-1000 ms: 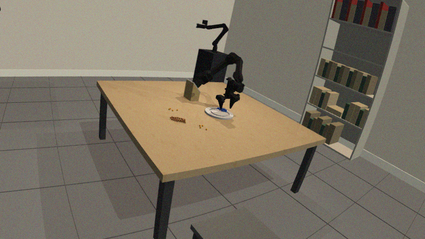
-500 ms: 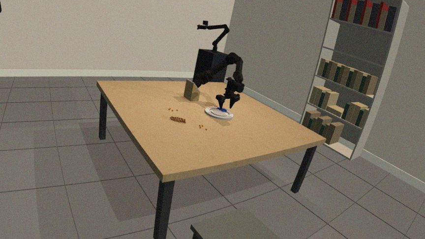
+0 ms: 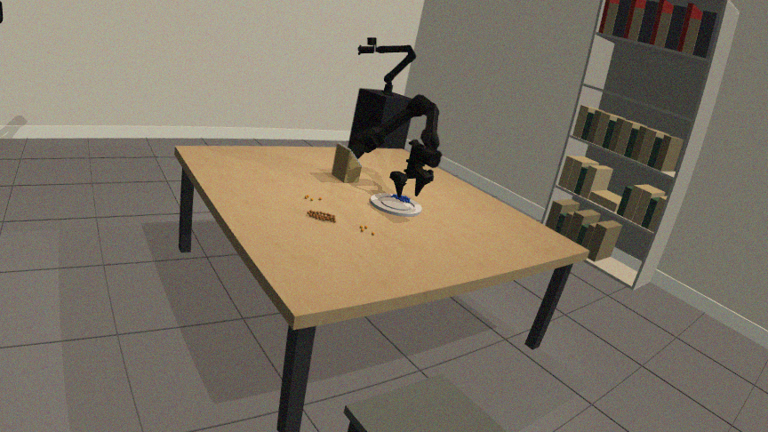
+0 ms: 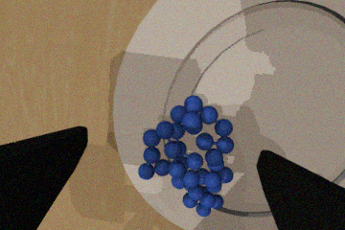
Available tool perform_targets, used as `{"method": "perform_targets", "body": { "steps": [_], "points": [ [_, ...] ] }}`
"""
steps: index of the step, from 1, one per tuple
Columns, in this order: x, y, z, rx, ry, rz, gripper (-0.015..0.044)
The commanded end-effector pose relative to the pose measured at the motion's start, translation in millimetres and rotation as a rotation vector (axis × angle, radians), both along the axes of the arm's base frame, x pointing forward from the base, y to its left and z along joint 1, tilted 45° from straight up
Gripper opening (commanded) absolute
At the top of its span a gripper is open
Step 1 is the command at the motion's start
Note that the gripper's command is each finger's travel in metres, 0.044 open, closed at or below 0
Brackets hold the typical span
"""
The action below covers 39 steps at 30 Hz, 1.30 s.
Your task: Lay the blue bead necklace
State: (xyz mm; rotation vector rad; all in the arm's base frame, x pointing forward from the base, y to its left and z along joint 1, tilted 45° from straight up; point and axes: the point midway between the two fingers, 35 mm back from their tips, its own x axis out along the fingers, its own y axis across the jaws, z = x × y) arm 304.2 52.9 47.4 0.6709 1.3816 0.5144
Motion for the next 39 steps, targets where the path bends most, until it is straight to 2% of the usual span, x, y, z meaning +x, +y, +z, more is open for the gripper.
{"method": "perform_targets", "body": {
  "steps": [1, 15, 17, 24, 27, 39],
  "points": [
    [0.2, 0.0, 0.7, 0.002, -0.003, 0.002, 0.0440],
    [0.2, 0.0, 0.7, 0.002, -0.003, 0.002, 0.0440],
    [-2.0, -0.4, 2.8, 0.010, 0.044, -0.046, 0.0387],
    [-25.2, -3.8, 23.4, 0.100, 0.517, -0.536, 0.0204],
    [-27.6, -4.1, 25.3, 0.108, 0.564, -0.584, 0.0125],
    [-27.4, -3.2, 24.3, 0.108, 0.564, -0.584, 0.0120]
  ]
}}
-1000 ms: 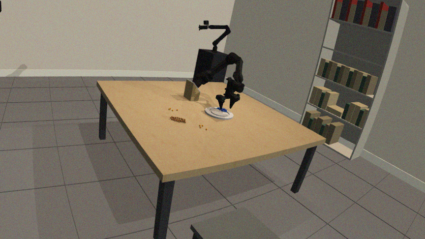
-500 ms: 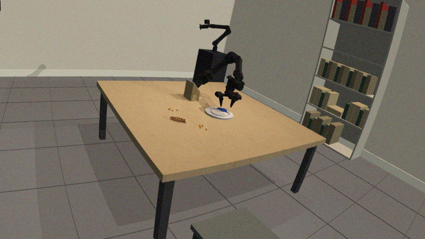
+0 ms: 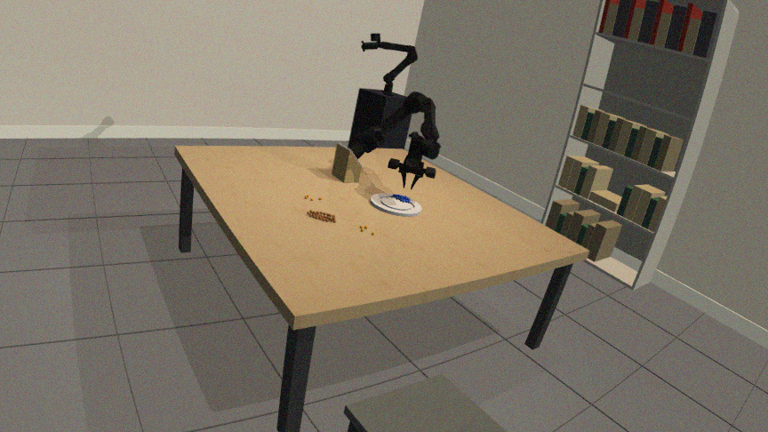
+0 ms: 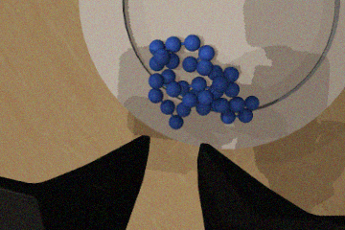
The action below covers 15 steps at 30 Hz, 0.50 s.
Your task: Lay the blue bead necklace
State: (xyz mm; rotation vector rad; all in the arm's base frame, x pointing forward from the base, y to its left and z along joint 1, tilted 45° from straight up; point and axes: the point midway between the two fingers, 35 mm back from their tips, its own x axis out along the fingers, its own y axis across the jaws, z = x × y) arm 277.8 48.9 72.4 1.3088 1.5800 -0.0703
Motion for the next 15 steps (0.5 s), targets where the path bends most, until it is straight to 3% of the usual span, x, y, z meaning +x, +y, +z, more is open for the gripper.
{"method": "perform_targets", "body": {
  "steps": [1, 15],
  "points": [
    [-0.7, 2.1, -2.1, 0.004, 0.012, -0.011, 0.0120],
    [3.2, 11.3, -11.6, 0.001, 0.004, -0.011, 0.0120]
  ]
}}
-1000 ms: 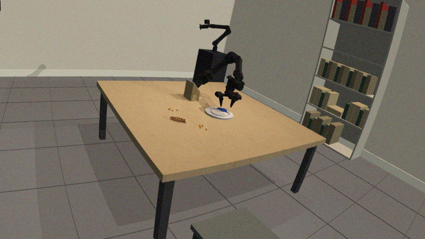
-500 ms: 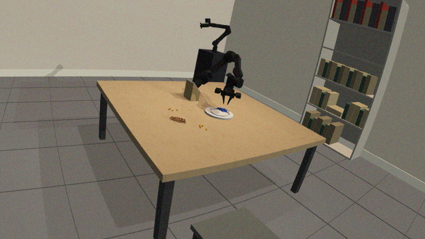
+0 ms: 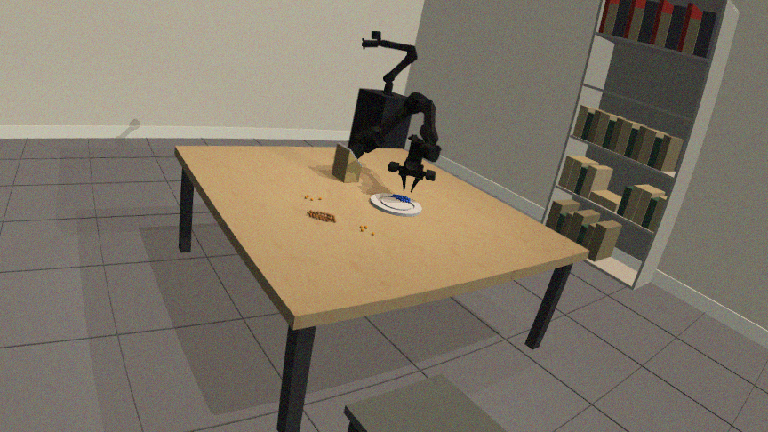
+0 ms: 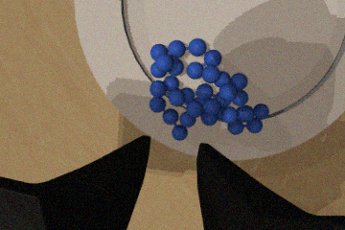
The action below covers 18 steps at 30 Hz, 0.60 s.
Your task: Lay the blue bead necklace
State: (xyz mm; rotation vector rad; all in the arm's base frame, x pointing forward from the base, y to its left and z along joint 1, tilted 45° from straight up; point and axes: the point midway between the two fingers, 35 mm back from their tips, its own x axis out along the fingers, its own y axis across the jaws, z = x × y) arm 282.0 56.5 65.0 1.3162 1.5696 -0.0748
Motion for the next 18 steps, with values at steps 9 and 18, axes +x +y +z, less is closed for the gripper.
{"method": "perform_targets", "body": {
  "steps": [9, 18],
  "points": [
    [-0.3, 13.9, -14.5, 0.004, 0.013, 0.000, 0.0120],
    [-0.3, 20.2, -20.6, 0.006, 0.016, -0.001, 0.0120]
  ]
}}
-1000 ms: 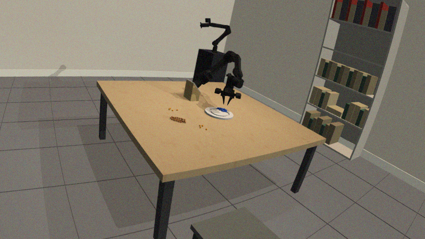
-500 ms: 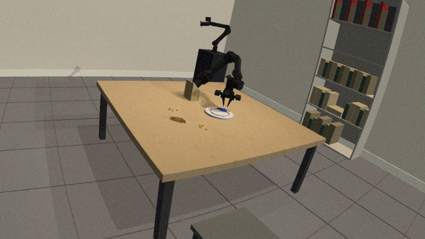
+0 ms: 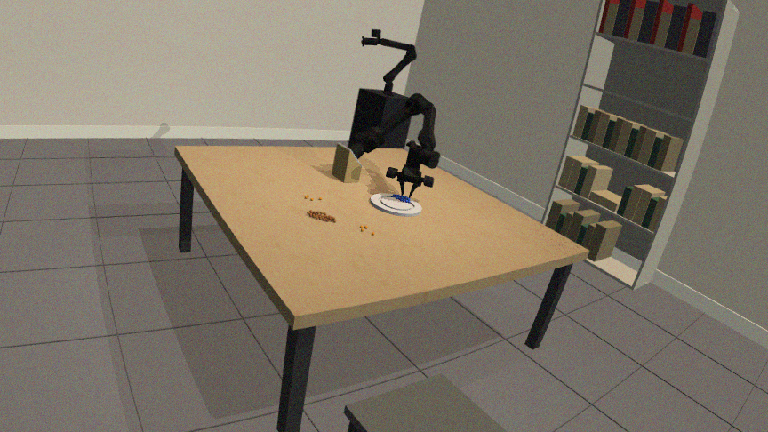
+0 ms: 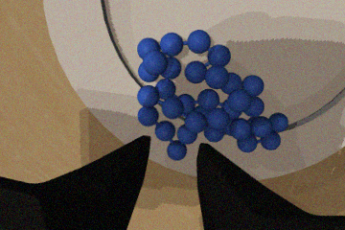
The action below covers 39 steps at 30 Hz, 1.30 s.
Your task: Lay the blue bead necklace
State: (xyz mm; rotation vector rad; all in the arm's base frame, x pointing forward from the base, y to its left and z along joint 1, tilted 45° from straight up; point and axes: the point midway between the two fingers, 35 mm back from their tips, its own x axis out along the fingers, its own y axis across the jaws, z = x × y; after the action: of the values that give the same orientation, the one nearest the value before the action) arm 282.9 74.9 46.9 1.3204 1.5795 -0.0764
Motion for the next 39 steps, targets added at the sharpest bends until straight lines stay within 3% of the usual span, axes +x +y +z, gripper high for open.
{"method": "perform_targets", "body": {
  "steps": [1, 6, 39],
  "points": [
    [-1.2, 1.7, -2.5, 0.001, 0.006, -0.002, 0.0120],
    [-0.1, 0.4, -0.4, 0.000, 0.000, 0.000, 0.0000],
    [-0.1, 0.4, -0.4, 0.000, 0.000, 0.000, 0.0000]
  ]
}}
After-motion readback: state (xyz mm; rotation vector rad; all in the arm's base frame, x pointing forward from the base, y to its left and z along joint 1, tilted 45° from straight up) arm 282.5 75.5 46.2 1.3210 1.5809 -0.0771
